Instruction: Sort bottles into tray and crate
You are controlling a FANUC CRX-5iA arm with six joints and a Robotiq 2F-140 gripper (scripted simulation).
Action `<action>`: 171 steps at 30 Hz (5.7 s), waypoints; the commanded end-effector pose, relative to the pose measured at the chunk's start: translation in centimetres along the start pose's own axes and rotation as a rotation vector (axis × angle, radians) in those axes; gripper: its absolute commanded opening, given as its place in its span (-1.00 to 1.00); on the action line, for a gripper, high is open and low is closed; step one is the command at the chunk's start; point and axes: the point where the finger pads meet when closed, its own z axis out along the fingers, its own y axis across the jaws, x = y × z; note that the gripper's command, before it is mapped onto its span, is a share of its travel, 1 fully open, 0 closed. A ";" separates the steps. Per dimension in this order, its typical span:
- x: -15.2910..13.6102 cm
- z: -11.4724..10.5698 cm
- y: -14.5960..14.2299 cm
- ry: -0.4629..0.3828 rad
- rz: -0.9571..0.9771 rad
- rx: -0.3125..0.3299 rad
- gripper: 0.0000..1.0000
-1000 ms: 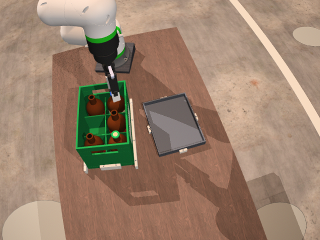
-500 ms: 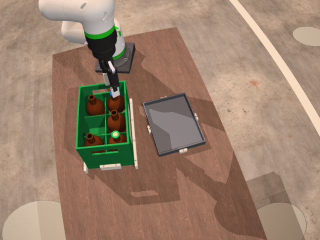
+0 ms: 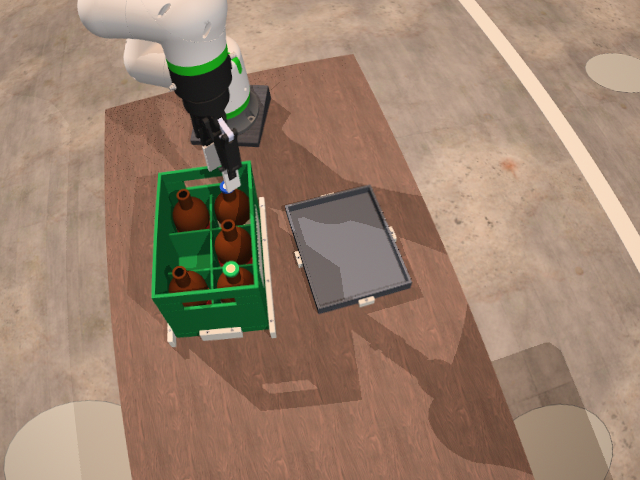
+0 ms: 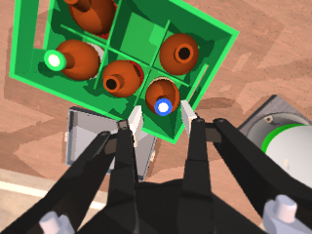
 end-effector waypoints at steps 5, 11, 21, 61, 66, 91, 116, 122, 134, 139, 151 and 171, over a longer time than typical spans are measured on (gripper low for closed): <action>0.0 0.0 0.1 -0.003 -0.102 0.005 -0.24; 0.0 -0.1 0.1 -0.002 -0.129 0.004 -0.24; 0.0 -0.1 0.1 -0.004 -0.200 0.009 -0.24; -0.1 4.5 0.0 -0.005 -0.229 0.010 -0.24; -0.1 5.0 0.0 -0.005 -0.229 0.010 -0.24; -0.1 6.1 0.0 -0.005 -0.229 0.010 -1.00; -0.1 6.1 0.0 -0.005 -0.229 0.010 -1.00; -0.1 6.1 0.0 -0.005 -0.229 0.010 -1.00; -0.1 6.1 0.0 -0.005 -0.229 0.010 -1.00; -0.1 6.1 0.0 -0.005 -0.229 0.010 -1.00; -0.1 4.5 0.0 -0.005 -0.229 0.010 -1.00; -0.1 -1.1 0.0 -0.005 -0.229 0.011 -1.00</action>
